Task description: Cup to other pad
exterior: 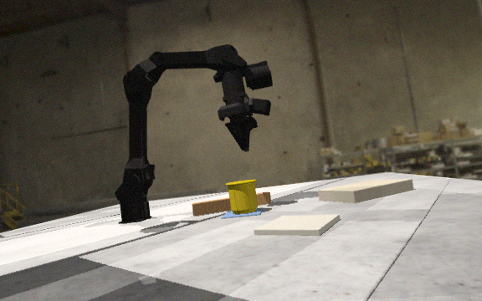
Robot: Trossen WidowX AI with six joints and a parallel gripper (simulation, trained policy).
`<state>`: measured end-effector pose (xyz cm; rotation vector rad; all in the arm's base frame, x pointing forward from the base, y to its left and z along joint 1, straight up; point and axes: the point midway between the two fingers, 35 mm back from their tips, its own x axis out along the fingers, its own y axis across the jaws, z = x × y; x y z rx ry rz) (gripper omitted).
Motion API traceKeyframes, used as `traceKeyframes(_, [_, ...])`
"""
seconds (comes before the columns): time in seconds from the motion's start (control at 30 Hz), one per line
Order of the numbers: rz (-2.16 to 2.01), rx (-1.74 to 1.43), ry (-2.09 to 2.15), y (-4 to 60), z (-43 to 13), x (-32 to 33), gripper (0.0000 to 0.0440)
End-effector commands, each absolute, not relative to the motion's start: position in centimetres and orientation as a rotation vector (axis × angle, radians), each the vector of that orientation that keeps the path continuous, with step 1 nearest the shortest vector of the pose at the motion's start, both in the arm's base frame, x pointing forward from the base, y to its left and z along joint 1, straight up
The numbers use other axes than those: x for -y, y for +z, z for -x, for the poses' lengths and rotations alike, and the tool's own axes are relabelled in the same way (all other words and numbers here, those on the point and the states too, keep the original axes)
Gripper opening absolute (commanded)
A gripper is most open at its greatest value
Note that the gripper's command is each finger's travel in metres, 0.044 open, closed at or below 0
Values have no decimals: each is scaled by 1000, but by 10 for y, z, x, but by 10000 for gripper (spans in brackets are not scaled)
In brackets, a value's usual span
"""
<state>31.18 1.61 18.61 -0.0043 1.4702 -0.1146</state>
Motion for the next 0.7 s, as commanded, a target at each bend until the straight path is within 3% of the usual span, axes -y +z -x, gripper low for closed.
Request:
traceKeyframes(0.0, [27, -1524, -124, 177, -311, -6, 131])
traceKeyframes(0.67, [69, -1652, -116, 131, -305, 28, 173])
